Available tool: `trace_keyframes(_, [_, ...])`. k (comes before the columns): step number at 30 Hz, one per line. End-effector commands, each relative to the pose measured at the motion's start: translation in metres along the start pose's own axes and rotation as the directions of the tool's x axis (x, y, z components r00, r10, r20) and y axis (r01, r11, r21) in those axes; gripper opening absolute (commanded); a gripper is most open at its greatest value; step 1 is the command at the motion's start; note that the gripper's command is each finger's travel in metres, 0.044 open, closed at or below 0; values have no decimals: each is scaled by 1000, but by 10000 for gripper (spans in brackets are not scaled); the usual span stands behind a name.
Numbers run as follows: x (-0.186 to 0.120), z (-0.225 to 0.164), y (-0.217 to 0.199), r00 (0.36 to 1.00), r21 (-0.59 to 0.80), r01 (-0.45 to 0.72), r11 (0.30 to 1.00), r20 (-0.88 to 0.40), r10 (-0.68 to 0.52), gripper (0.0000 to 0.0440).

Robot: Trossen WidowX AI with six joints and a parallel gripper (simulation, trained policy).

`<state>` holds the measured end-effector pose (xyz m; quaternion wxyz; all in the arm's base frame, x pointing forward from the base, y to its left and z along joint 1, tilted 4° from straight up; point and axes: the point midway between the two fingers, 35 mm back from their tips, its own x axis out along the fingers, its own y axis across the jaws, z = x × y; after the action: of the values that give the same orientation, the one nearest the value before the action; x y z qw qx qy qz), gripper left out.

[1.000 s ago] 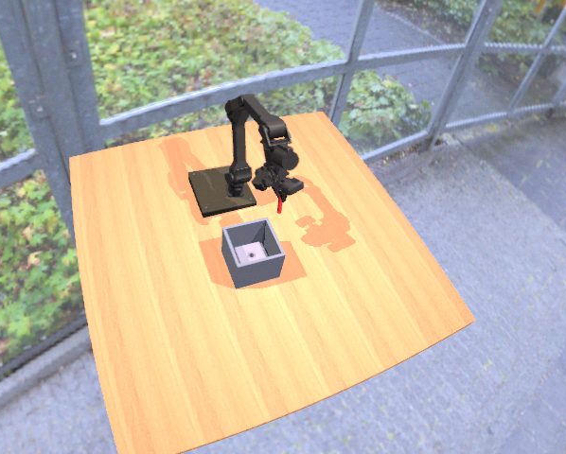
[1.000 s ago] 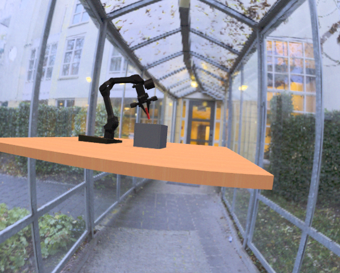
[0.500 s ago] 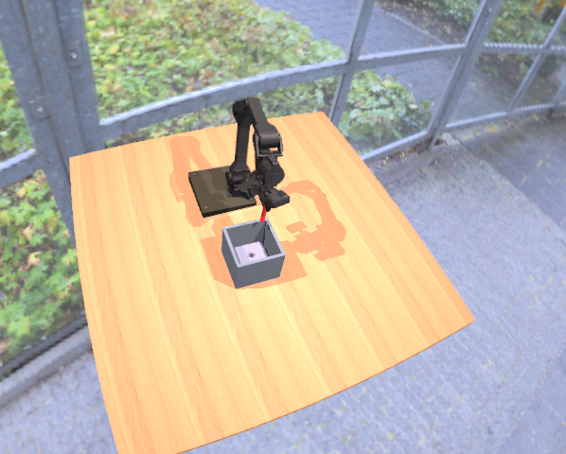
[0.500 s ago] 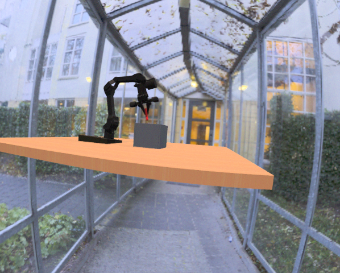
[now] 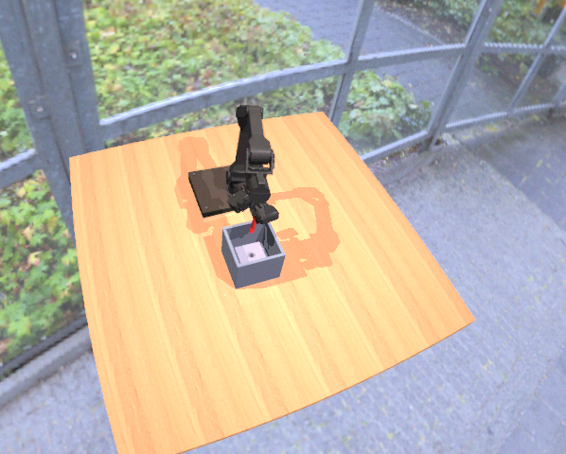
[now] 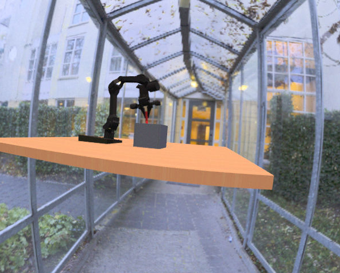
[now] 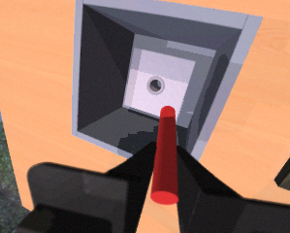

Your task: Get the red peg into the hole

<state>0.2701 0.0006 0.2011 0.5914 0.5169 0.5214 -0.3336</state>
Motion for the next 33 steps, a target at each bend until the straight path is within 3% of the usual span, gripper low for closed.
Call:
trace_keyframes(1, [14,9,2,999,5,28,1000,-17,-28,0])
trace_keyframes(33, [105,23,21,988,-100,61,993,-138,-74,0])
